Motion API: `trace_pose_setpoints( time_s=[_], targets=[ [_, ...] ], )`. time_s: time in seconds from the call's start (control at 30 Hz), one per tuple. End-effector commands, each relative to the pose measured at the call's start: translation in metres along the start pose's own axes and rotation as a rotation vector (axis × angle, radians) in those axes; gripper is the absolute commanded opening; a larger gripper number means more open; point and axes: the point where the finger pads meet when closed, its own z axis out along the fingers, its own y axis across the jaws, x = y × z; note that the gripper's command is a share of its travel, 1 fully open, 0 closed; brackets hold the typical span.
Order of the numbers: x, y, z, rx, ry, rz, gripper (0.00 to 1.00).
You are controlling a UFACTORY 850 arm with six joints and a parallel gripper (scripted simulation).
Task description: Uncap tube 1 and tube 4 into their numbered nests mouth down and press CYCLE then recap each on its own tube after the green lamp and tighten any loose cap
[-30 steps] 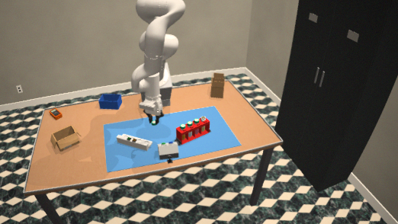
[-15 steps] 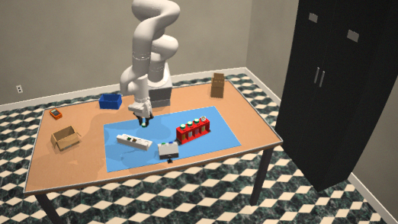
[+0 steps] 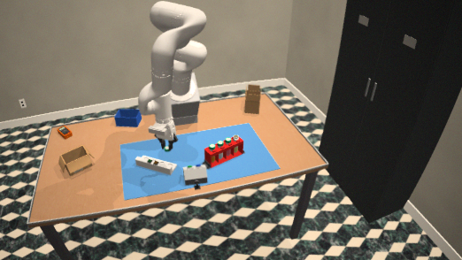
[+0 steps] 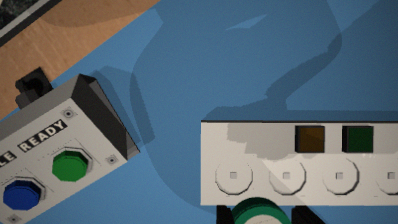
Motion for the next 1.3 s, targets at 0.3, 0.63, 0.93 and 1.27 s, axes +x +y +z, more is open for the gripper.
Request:
trace_pose_setpoints(
  time_s=[0.3,0.63,0.93,1.27],
  targets=[
    [0.001,0.000,0.062,0.000,0.002,0.000,0.00],
    [0.002,0.000,0.105,0.000,0.002,0.000,0.00],
    [0.002,0.000,0.105,0.000,0.002,0.000,0.00],
    [0.002,0.000,0.105,0.000,0.002,0.000,0.00]
  ],
)
